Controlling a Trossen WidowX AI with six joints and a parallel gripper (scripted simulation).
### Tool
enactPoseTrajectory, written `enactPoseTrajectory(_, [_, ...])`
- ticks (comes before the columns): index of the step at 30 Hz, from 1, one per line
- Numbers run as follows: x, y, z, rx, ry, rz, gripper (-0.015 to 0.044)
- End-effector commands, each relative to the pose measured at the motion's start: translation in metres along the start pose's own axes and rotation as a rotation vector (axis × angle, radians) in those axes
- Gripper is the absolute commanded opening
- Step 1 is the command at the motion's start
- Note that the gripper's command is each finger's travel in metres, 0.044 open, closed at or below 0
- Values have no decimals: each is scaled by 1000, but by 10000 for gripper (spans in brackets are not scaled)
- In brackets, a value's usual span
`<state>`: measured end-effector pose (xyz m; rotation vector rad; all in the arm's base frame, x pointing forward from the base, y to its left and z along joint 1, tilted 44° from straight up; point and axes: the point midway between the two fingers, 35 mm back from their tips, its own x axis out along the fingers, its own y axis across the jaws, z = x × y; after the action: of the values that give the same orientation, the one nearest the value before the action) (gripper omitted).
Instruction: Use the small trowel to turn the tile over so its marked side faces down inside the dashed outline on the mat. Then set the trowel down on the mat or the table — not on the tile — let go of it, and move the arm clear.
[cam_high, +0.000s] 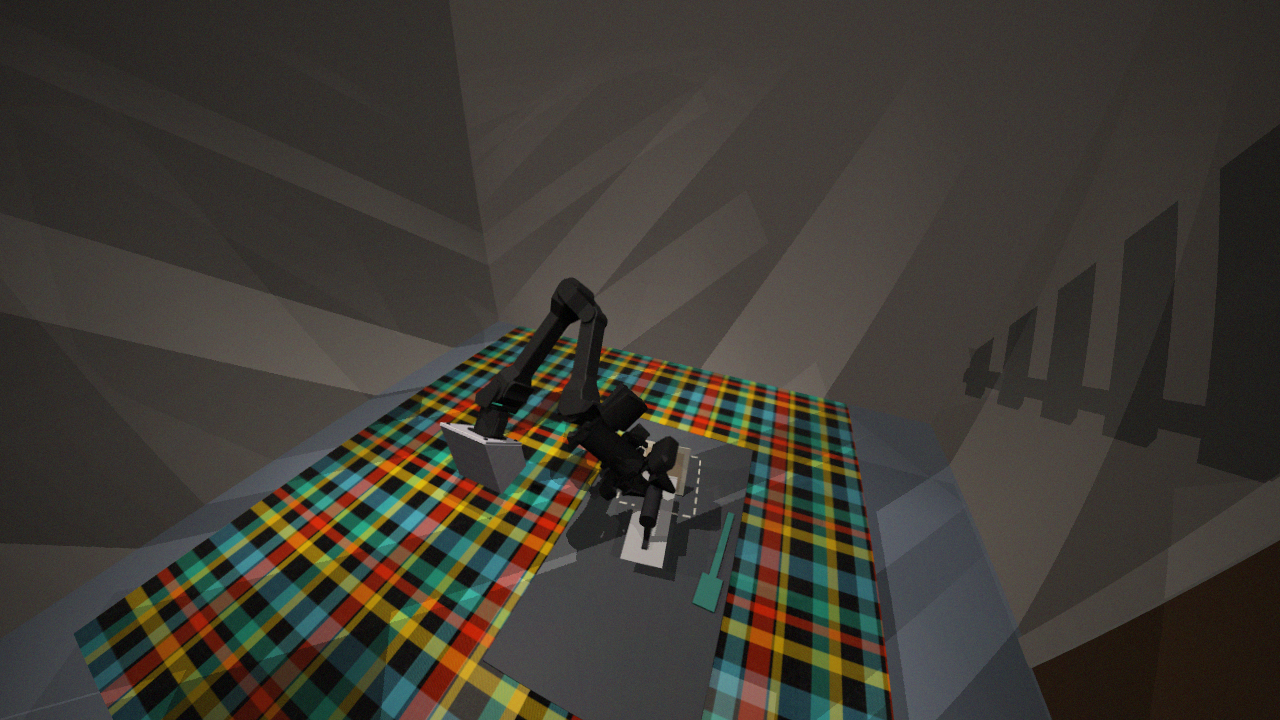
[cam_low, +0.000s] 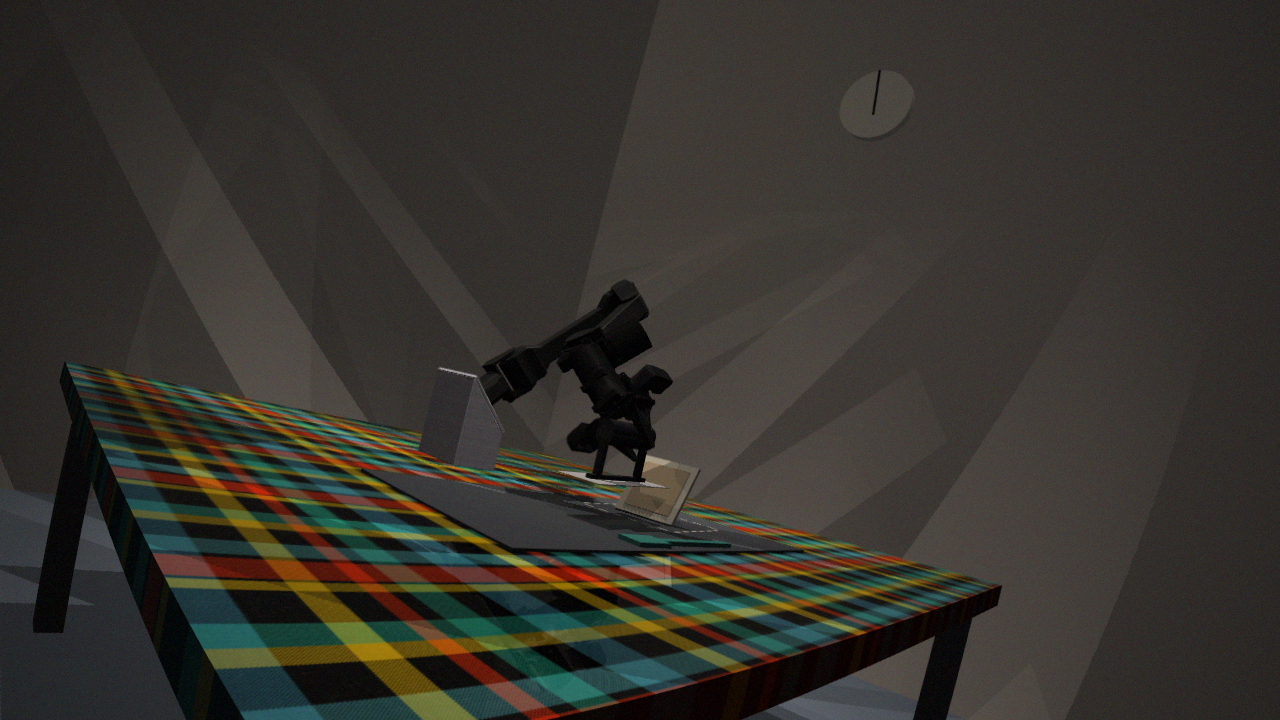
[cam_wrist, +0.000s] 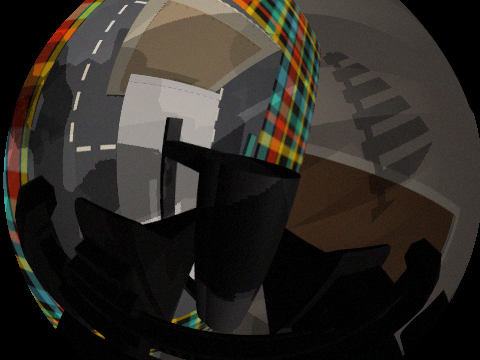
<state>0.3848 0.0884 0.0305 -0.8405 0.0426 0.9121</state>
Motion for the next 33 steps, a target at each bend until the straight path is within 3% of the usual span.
enactPoseTrajectory(1, [3, 2, 10, -6, 2, -11, 0])
enactPoseTrajectory(14, [15, 14, 22, -1, 3, -11, 0])
enactPoseTrajectory(33, [-25, -31, -70, -13, 5, -11, 0])
